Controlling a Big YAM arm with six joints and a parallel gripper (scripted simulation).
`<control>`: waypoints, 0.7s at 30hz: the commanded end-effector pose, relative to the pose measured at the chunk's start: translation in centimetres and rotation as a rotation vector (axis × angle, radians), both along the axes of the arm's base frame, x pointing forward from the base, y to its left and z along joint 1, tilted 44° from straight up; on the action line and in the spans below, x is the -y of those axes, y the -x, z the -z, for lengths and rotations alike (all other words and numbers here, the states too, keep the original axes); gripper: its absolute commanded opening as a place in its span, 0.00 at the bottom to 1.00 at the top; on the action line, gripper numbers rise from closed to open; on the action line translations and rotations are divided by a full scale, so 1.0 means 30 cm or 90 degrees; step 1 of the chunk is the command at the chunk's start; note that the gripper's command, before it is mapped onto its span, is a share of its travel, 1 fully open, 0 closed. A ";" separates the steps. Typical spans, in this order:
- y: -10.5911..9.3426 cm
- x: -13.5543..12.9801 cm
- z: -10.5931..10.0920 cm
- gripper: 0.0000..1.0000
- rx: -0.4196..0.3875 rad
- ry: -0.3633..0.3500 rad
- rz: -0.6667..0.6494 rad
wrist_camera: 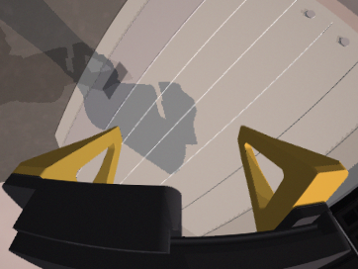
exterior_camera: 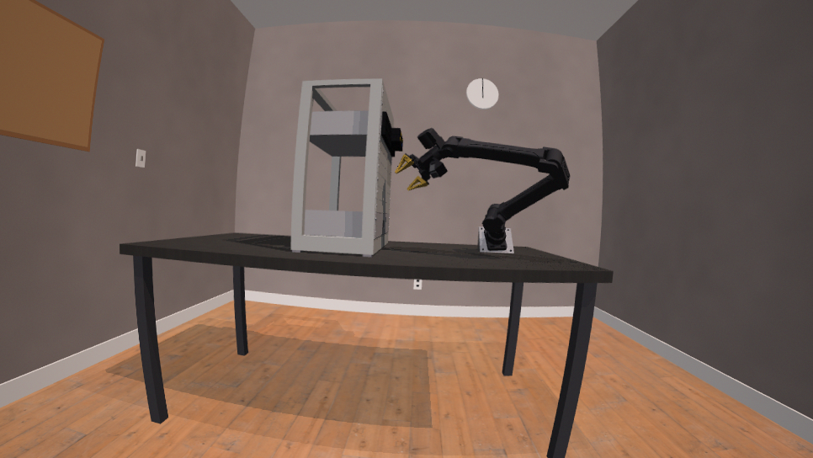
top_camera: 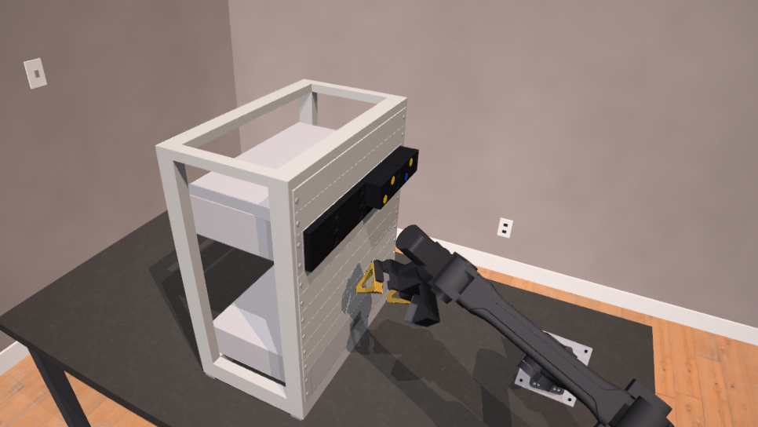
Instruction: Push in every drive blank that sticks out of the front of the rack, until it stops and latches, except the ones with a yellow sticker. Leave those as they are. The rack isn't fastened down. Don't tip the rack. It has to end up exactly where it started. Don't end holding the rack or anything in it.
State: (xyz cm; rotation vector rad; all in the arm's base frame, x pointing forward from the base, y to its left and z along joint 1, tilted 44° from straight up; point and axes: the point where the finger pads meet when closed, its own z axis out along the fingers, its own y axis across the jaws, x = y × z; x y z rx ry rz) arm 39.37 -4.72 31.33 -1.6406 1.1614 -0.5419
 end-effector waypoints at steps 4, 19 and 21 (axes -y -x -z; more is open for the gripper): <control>-0.002 0.004 -0.009 1.00 0.003 0.002 0.001; -0.013 0.009 -0.048 1.00 0.017 0.008 0.001; -0.013 0.009 -0.048 1.00 0.017 0.008 0.001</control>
